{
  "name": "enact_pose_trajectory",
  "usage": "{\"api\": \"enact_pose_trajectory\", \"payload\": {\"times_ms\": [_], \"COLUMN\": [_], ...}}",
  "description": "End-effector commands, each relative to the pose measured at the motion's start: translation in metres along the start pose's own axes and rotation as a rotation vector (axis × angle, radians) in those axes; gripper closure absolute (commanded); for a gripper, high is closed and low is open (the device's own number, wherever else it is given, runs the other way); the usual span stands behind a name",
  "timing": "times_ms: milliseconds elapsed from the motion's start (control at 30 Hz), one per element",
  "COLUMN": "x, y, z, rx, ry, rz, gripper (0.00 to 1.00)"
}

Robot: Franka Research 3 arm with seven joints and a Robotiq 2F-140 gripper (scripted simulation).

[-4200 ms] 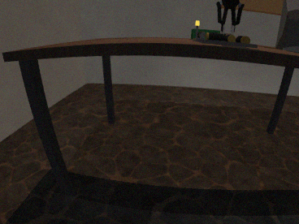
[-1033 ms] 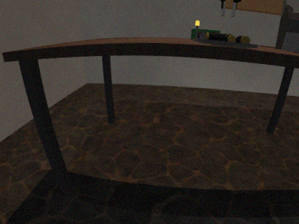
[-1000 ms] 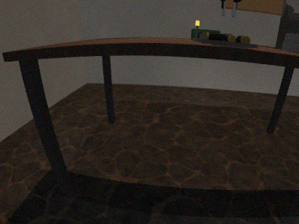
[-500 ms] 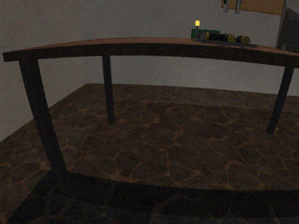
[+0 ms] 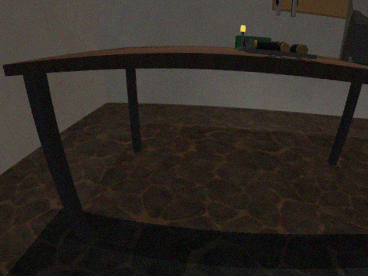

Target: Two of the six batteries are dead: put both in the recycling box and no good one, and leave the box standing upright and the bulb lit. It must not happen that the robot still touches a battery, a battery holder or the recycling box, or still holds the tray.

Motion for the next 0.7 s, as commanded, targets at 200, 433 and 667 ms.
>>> {"api": "enact_pose_trajectory", "payload": {"times_ms": [200,433,667], "x": [0.001,0.001,0.001], "y": [-0.001,-0.054,-0.072], "z": [0.002,0.002,0.002], "rx": [-0.004,-0.004,-0.004], "ry": [-0.027,-0.027,-0.027], "rz": [0.002,0.002,0.002], "gripper": [0.71,0.71,0.71]}}
Point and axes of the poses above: the point where the finger pads meet when closed, its own y axis back along the fingers, its own x axis across the jaws, z = x × y, the point moved 8 cm from there along y, back along the fingers, and after that the axes turned 7 degrees about y, right-handed, at the moved point
